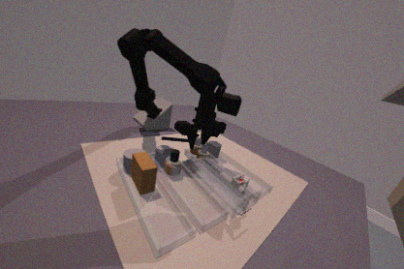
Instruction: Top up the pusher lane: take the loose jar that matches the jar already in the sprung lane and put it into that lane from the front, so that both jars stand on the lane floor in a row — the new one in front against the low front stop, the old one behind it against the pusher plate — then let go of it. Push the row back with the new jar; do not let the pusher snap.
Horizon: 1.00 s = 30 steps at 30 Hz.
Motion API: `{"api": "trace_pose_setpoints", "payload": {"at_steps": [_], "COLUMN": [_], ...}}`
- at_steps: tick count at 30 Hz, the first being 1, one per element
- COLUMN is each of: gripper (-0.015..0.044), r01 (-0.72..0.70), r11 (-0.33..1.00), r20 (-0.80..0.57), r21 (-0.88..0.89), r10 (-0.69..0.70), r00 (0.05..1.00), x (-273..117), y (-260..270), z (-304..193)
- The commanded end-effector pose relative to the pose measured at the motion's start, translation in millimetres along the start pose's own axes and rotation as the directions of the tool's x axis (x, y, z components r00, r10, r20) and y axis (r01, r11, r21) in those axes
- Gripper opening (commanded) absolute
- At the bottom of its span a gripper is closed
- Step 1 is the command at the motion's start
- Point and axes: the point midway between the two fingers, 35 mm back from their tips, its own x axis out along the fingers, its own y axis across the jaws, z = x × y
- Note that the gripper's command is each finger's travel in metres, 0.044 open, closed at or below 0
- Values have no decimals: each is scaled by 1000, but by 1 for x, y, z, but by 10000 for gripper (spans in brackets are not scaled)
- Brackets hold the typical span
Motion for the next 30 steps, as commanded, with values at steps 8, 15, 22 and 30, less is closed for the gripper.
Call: {"api": "trace_pose_setpoints", "payload": {"at_steps": [8,15,22,30], "gripper": [0,0,0,0], "r01": [5,5,5,5], "r11": [1000,1000,1000,1000], "r20": [17,17,17,17], "r21": [14,14,14,14], "r10": [-5,-5,-5,-5], "r00": [1000,1000,1000,1000], "x": [4,7,8,8], "y": [-3,-4,-4,-4], "z": [5,4,4,3]}}
